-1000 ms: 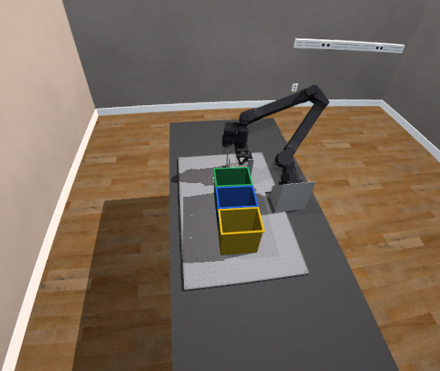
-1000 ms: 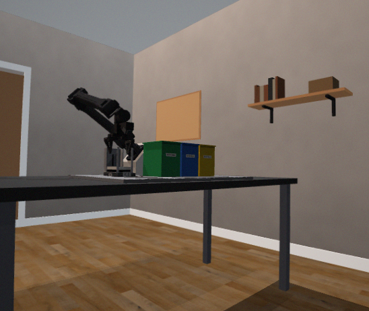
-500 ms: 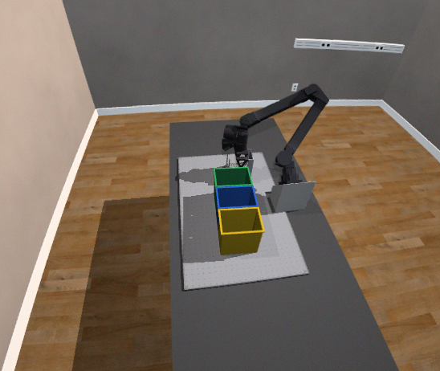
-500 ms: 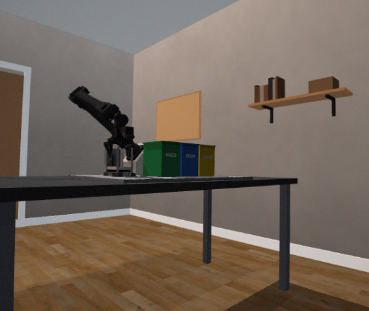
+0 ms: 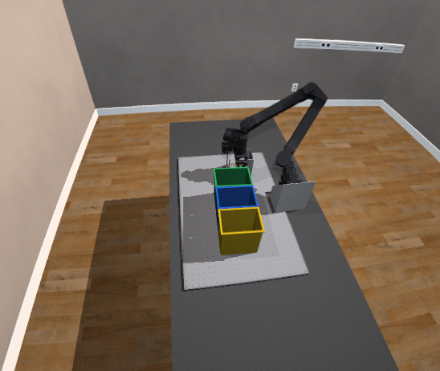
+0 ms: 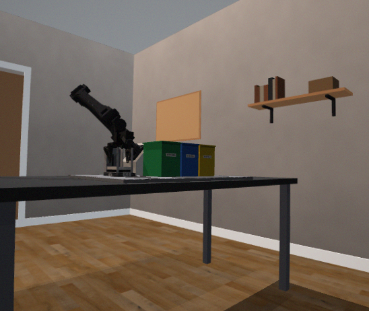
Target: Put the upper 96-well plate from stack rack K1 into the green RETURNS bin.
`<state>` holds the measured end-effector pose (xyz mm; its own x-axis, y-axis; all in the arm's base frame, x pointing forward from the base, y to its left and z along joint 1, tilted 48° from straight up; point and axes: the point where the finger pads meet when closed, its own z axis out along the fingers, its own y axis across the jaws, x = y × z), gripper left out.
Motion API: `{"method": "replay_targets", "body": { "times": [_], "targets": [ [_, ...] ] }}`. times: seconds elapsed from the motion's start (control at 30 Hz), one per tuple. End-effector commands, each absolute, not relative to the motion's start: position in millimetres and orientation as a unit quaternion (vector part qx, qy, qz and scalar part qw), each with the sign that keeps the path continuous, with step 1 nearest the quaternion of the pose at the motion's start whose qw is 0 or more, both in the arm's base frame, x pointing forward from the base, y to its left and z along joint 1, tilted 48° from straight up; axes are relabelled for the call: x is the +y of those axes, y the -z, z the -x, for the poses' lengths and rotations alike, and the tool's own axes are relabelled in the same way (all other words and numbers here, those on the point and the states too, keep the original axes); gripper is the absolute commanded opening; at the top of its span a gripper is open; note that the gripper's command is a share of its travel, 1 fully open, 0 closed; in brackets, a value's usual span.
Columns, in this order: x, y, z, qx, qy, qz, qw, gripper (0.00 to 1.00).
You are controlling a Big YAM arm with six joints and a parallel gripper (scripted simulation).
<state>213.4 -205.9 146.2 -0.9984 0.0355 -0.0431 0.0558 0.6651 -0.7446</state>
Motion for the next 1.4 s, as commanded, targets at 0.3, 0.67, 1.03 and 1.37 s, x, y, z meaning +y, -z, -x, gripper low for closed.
{"method": "replay_targets", "body": {
  "times": [0.3,0.67,1.03,1.37],
  "targets": [
    [-224,-130,-212,0.913,0.408,-0.021,0.005,1.0],
    [-234,-122,-212,0.913,0.408,-0.022,0.005,1.0],
    [-233,-132,-218,0.911,0.412,-0.024,0.017,1.0],
    [-233,-132,-218,0.911,0.412,-0.024,0.017,0.0]
  ]
}}
